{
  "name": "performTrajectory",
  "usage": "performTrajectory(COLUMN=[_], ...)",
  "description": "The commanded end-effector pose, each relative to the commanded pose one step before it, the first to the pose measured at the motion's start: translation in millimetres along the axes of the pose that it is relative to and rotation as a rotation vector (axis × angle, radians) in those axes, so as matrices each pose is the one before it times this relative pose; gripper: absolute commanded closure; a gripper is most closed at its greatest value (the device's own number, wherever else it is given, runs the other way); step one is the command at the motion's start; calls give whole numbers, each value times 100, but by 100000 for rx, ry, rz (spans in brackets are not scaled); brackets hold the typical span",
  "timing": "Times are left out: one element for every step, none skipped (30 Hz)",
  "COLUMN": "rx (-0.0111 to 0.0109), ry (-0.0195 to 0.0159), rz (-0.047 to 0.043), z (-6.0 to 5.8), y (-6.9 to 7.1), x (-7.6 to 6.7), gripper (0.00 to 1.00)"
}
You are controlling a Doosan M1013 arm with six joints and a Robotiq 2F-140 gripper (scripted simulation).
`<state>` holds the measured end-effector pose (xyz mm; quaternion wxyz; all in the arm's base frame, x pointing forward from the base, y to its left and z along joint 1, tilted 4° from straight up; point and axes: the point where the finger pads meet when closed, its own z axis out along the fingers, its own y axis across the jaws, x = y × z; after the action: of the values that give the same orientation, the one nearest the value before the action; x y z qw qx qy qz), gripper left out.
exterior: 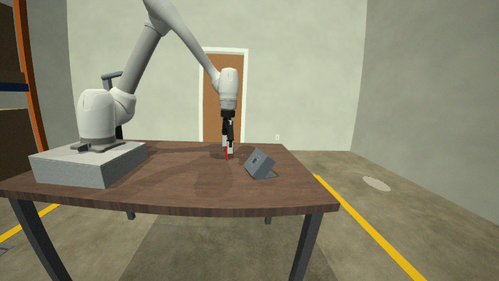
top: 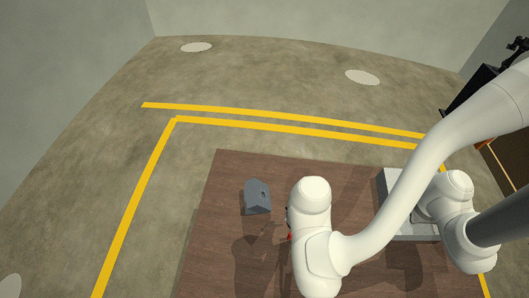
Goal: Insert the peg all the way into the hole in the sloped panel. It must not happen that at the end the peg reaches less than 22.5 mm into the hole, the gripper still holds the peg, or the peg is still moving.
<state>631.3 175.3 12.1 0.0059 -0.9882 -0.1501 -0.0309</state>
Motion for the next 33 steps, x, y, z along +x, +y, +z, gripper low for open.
performTrajectory(rx=[19,0,0,0,0,0,0,0,0,0,0,0,0,0,0,0,0,0,0,0,0,0,0,0,0,0,0,0,0,0,0,0,0], ry=[14,0,0,0,0,0,0,0,0,0,0,0,0,0,0,0,0,0,0,0,0,0,0,0,0,0,0,0,0,0,0,0,0], rz=[-2,0,0,0,0,0,0,0,0,0,0,0,0,0,0,0,0,0,0,0,0,0,0,0,0,0,0,0,0,0,0,0,0], z=[-12,0,0,0,0,0,0,0,0,0,0,0,0,0,0,0,0,0,0,0,0,0,0,0,0,0,0,0,0,0,0,0,0], y=[-5,0,0,0,0,0,0,0,0,0,0,0,0,0,0,0,0,0,0,0,0,0,0,0,0,0,0,0,0,0,0,0,0], x=[2,0,0,0,0,0,0,0,0,0,0,0,0,0,0,0,0,0,0,0,0,0,0,0,0,0,0,0,0,0,0,0,0], gripper=[12,14,16,18,20,21,23,25,27,29,30,32,34,36,37,37,37,39,41,43,45,46,48,50,52,53,55,57,59,61,62,64,64])
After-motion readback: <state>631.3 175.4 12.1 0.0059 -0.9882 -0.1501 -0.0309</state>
